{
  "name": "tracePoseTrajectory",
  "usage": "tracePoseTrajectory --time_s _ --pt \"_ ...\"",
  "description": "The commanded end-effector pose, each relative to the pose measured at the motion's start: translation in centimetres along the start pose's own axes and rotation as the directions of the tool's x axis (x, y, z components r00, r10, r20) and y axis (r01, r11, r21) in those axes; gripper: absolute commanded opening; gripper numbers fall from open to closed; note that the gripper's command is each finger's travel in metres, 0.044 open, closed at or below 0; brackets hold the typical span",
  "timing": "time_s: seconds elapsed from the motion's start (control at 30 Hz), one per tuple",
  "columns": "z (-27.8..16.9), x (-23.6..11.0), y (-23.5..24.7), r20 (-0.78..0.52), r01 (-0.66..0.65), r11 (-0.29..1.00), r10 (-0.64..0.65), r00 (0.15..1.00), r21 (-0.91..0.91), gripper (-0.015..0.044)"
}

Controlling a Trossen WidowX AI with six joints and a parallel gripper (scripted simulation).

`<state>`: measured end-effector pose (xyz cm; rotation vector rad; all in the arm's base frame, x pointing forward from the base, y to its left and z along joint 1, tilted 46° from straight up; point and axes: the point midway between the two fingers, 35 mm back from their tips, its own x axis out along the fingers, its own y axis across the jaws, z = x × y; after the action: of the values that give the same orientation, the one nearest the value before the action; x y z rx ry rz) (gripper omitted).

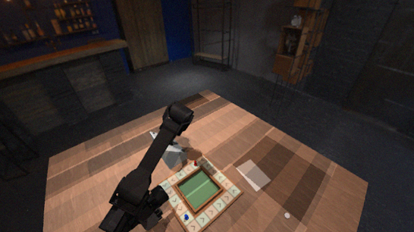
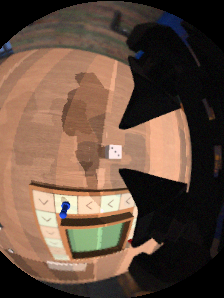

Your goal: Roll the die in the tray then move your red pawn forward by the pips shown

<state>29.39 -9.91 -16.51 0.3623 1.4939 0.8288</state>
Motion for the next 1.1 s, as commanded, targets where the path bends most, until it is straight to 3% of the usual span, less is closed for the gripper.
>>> tracePoseTrajectory --time_s 0.0,0.87,1.07 --pt "-0.4 1.7 0.2 -0.002 -0.014 1.000 0.014 1.000 0.011 0.0275" --pt "-0.5 5.1 0.3 -0.001 -0.016 1.000 0.016 1.000 0.010 0.0275" --pt "-0.5 5.1 0.3 -0.001 -0.016 1.000 0.016 1.000 0.010 0.0118"
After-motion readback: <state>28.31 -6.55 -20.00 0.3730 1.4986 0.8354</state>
